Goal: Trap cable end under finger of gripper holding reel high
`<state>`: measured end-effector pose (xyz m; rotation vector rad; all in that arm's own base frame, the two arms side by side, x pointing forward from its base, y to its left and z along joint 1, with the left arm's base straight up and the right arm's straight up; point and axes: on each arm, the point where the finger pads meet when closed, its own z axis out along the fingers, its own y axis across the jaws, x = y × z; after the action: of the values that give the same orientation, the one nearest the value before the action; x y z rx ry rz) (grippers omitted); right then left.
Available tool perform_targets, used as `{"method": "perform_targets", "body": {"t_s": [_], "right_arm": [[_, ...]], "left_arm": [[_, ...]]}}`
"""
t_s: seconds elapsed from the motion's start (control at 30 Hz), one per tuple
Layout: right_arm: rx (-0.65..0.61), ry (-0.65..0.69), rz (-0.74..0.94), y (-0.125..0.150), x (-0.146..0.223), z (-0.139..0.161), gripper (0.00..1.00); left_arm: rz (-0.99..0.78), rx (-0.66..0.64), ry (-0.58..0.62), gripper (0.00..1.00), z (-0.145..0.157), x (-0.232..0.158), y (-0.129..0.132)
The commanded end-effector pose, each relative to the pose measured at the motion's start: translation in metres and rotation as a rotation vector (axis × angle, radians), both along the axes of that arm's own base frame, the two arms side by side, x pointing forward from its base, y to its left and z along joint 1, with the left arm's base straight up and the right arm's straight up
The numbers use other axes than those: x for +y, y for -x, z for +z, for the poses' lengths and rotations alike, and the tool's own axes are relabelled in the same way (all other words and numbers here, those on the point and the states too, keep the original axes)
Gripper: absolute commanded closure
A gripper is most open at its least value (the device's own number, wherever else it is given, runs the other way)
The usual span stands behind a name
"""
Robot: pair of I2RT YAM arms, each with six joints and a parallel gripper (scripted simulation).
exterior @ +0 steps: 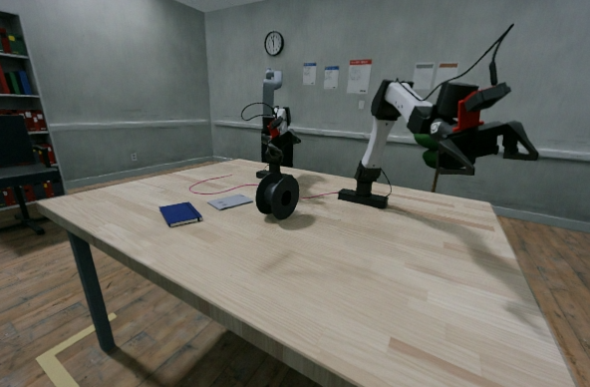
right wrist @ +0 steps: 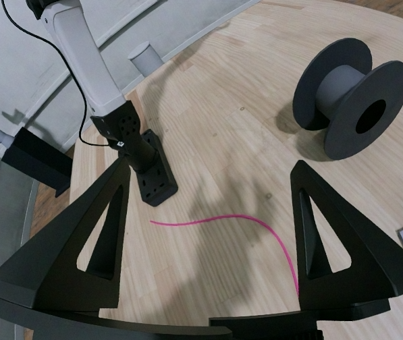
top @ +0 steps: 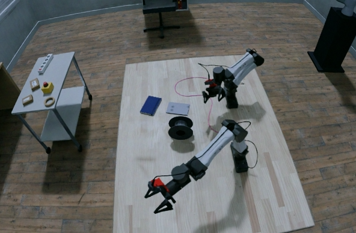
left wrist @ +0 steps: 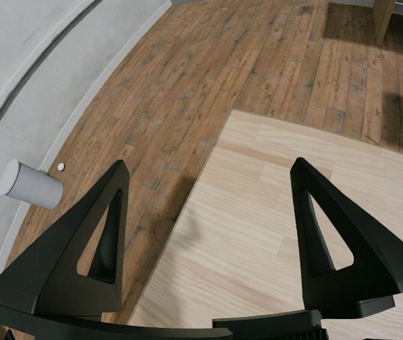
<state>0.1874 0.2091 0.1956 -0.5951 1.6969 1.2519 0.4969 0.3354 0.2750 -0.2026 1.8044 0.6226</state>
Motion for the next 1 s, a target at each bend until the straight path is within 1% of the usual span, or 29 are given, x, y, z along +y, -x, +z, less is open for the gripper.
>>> {"method": "perform_targets", "body": {"t_s": [0.0, 0.57, 0.67, 0.8, 0.9, 0.97], "right_arm": [[-0.018, -0.007, 0.002, 0.000, 0.000, 0.006, 0.00], [-0.018, -0.007, 0.002, 0.000, 0.000, 0.006, 0.00], [0.003, 0.009, -0.009, -0.001, -0.001, 0.000, 0.00], [0.040, 0.033, -0.035, -0.001, -0.008, -0.009, 0.00], [0.057, 0.047, -0.057, -0.001, -0.014, -0.010, 0.00], [0.078, 0.062, -0.080, 0.000, -0.020, -0.014, 0.00]], "left_arm": [[-0.001, -0.017, -0.010, 0.00, 0.010, -0.001, 0.001], [-0.001, -0.017, -0.010, 0.00, 0.010, -0.001, 0.001], [-0.002, -0.018, 0.001, 0.00, 0.010, -0.005, -0.001], [-0.047, -0.032, 0.009, 0.00, 0.020, -0.034, -0.014], [-0.102, -0.043, 0.019, 0.00, 0.025, -0.067, -0.029], [-0.159, -0.049, 0.031, 0.00, 0.029, -0.101, -0.043]]}}
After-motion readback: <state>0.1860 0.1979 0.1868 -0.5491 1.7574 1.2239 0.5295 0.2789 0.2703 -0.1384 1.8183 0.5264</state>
